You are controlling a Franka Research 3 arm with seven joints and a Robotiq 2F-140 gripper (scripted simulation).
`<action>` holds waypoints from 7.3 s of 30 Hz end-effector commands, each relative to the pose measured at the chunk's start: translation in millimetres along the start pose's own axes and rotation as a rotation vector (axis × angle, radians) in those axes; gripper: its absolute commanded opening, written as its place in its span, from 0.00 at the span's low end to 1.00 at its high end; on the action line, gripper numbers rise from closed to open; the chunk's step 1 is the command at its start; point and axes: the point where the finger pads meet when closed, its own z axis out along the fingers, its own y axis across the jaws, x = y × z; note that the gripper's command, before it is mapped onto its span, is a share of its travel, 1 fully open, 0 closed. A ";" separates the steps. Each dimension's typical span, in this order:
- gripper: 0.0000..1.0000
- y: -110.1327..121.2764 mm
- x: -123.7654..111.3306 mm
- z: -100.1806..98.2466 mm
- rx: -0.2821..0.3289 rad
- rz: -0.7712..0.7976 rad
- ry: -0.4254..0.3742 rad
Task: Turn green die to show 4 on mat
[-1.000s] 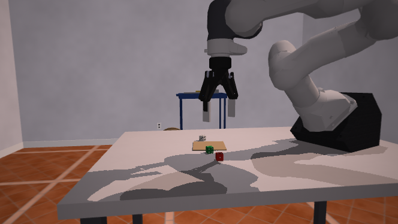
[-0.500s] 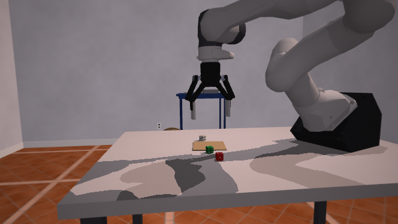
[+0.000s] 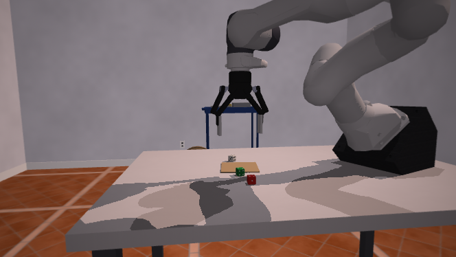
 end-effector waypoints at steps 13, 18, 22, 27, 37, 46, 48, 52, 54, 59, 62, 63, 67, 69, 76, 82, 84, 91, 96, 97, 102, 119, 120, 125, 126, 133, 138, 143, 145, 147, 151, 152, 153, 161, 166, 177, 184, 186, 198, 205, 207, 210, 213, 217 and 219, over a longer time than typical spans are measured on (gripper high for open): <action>1.00 0.5 1.2 0.2 0.000 0.012 0.004; 1.00 -0.7 0.4 0.8 0.002 -0.137 0.003; 1.00 -1.5 -0.2 1.3 0.003 -0.255 0.002; 1.00 -2.1 -0.7 1.8 0.004 -0.352 0.002; 1.00 -3.2 -1.6 3.0 0.006 -0.544 0.001; 1.00 -4.0 -2.4 4.1 0.008 -0.705 0.001; 1.00 -4.0 -2.4 4.2 0.008 -0.716 0.001; 1.00 -4.5 -2.9 5.2 0.010 -0.835 0.002; 1.00 -4.6 -3.1 5.5 0.010 -0.876 0.002; 1.00 -5.0 -3.4 6.4 0.011 -0.981 0.002; 1.00 -5.1 -3.6 7.0 0.011 -1.043 0.002; 1.00 -5.1 -3.6 7.0 0.011 -1.043 0.002; 1.00 -5.3 -3.9 7.9 0.012 -1.140 0.003; 1.00 -5.4 -4.0 8.3 0.012 -1.180 0.003; 1.00 -5.6 -4.4 9.8 0.013 -1.326 0.004; 1.00 -5.7 -4.6 11.2 0.013 -1.449 0.005; 1.00 -5.7 -4.7 11.6 0.014 -1.489 0.005; 1.00 -5.6 -4.8 13.4 0.014 -1.641 0.006; 1.00 -5.5 -4.8 14.8 0.014 -1.750 0.007; 1.00 -5.5 -4.8 14.8 0.014 -1.750 0.007; 1.00 -5.3 -4.8 16.3 0.013 -1.868 0.008; 1.00 -4.3 -4.0 21.4 0.010 -2.229 0.009; 1.00 -4.2 -3.9 21.8 0.010 -2.255 0.009; 1.00 -3.7 -3.5 23.4 0.009 -2.367 0.009; 1.00 -3.6 -3.4 23.8 0.009 -2.389 0.009; 1.00 -3.1 -2.9 25.4 0.007 -2.496 0.009; 1.00 -2.3 -2.0 27.8 0.004 -2.641 0.008; 1.00 -1.6 -1.2 29.6 0.002 -2.753 0.007; 1.00 -1.3 -0.9 30.3 0.001 -2.798 0.007; 1.00 -1.0 -0.5 31.1 0.000 -2.843 0.006; 1.00 -0.5 0.2 32.4 -0.001 -2.922 0.005; 1.00 -0.4 0.4 32.8 -0.002 -2.944 0.004; 1.00 -0.2 0.6 33.1 -0.002 -2.965 0.004; 1.00 0.9 2.1 35.8 -0.006 -3.121 0.000; 0.25 1.0 2.2 35.9 -0.006 -3.125 0.000; 0.25 1.0 2.2 35.9 -0.006 -3.125 0.000; 0.25 1.0 2.2 35.9 -0.006 -3.125 0.000; 0.25 1.0 2.2 35.9 -0.006 -3.125 0.000; 0.25 1.0 2.2 35.9 -0.006 -3.125 0.000; 0.25 1.0 2.2 36.2 -0.006 -3.125 0.000; 0.25 1.0 2.2 36.6 -0.006 -3.125 0.000; 0.25 1.0 2.2 37.5 -0.006 -3.125 0.000; 0.25 1.0 2.2 38.9 -0.006 -3.125 0.000; 0.25 1.0 2.2 40.1 -0.007 -3.125 0.000; 0.25 1.0 2.3 41.6 -0.007 -3.125 0.000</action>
